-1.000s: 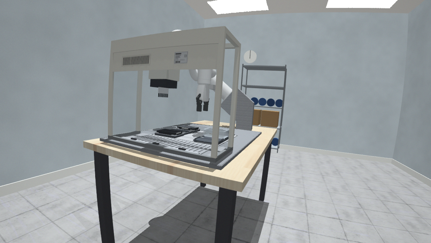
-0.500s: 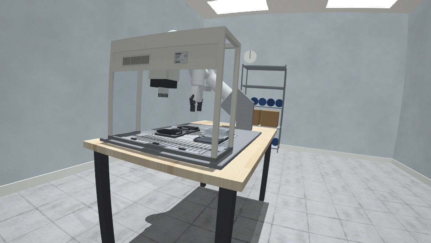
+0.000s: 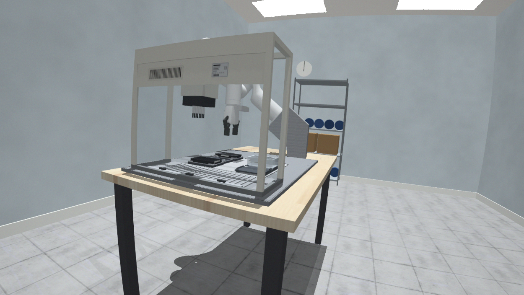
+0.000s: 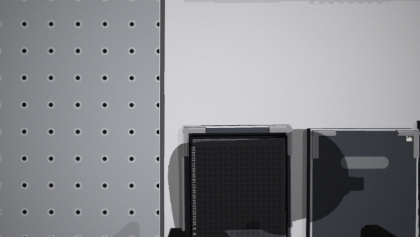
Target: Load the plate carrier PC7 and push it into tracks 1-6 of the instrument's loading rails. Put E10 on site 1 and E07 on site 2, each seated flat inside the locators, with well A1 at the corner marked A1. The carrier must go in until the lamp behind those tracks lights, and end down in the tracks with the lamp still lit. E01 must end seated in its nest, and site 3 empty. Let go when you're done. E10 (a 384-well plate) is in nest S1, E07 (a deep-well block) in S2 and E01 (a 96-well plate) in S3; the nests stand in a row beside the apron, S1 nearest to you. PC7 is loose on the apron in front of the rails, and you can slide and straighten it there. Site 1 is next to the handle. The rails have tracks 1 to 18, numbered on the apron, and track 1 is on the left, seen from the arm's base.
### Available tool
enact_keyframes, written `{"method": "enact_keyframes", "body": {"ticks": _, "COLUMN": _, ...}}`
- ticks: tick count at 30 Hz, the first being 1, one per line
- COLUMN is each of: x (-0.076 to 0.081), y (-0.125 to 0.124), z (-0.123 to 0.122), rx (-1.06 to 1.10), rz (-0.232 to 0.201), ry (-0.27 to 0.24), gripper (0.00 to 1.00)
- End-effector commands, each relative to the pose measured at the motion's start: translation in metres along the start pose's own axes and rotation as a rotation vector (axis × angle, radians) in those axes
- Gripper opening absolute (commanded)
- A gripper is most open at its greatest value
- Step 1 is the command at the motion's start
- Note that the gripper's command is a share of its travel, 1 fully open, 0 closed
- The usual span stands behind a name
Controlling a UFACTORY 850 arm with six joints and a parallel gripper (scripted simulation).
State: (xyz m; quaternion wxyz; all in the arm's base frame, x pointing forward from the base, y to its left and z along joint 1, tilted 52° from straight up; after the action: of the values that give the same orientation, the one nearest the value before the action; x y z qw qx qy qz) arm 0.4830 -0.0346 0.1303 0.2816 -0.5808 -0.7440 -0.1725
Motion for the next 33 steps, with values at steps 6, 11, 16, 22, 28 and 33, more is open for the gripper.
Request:
{"method": "enact_keyframes", "body": {"ticks": 6, "x": -0.001, "y": -0.007, "z": -0.01, "rx": -0.001, "rz": -0.003, "ry": 0.0, "gripper": 1.0}}
{"method": "enact_keyframes", "body": {"ticks": 11, "x": -0.001, "y": -0.007, "z": -0.01, "rx": -0.001, "rz": -0.003, "ry": 0.0, "gripper": 1.0}}
{"method": "enact_keyframes", "body": {"ticks": 16, "x": -0.001, "y": -0.007, "z": -0.01, "rx": -0.001, "rz": -0.003, "ry": 0.0, "gripper": 1.0}}
{"method": "enact_keyframes", "body": {"ticks": 22, "x": -0.011, "y": -0.007, "z": -0.01, "rx": -0.001, "rz": -0.003, "ry": 0.0, "gripper": 1.0}}
{"method": "enact_keyframes", "body": {"ticks": 28, "x": -0.021, "y": -0.007, "z": -0.01, "rx": 0.0, "rz": -0.003, "ry": 0.0, "gripper": 1.0}}
{"method": "enact_keyframes", "body": {"ticks": 33, "x": -0.026, "y": -0.007, "z": -0.01, "rx": 0.0, "rz": -0.003, "ry": 0.0, "gripper": 1.0}}
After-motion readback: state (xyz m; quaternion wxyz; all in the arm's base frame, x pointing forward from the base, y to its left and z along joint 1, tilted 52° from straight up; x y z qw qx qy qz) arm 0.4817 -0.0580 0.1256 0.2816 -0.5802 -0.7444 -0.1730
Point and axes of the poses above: the point where the finger pads meet when closed, its own x axis back along the fingers, its own y axis across the jaws, z = x × y, the point moved 9 cm from there along x, back along the fingers, and after that the axes turned 13 degrees about x, right-handed, at the moved point
